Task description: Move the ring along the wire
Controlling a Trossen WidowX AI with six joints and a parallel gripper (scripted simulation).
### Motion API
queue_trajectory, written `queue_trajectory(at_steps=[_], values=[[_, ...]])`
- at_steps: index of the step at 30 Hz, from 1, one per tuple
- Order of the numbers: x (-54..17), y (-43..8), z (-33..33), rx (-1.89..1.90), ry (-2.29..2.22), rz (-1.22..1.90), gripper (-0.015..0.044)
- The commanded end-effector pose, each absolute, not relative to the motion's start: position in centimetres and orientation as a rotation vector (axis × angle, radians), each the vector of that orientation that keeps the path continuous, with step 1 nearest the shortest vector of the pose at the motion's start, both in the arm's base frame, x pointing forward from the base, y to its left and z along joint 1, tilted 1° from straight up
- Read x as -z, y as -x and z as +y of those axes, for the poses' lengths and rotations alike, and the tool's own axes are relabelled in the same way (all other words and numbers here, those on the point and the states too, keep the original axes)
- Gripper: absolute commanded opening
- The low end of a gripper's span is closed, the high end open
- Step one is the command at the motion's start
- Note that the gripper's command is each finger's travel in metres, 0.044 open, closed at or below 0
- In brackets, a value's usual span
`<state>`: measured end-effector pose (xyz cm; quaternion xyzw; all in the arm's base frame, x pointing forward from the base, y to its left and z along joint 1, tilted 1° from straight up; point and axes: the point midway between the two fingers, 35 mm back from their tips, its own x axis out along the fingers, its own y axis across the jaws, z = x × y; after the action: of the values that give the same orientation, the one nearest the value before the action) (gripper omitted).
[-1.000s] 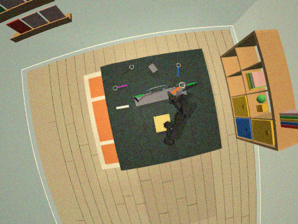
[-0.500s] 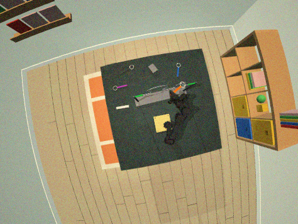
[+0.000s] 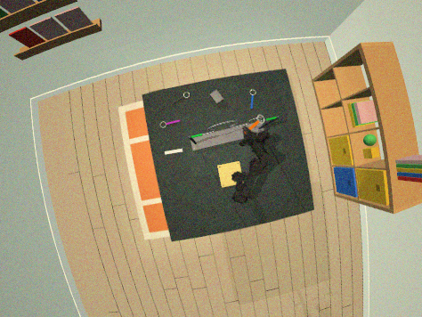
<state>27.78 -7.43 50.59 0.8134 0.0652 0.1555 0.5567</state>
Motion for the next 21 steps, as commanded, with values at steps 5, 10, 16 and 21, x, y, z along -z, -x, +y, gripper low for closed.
queue_trajectory(at_steps=[5,10,16,21], values=[[-50.7,-27.7,-7.4,-0.355,-1.85,0.168,-0.015],[-50.2,-27.7,-7.3,-0.332,-1.767,0.187,-0.015],[-49.3,-27.7,-7.2,-0.303,-1.645,0.215,-0.015],[-48.6,-27.0,-7.4,-0.321,-1.546,0.282,-0.015]])
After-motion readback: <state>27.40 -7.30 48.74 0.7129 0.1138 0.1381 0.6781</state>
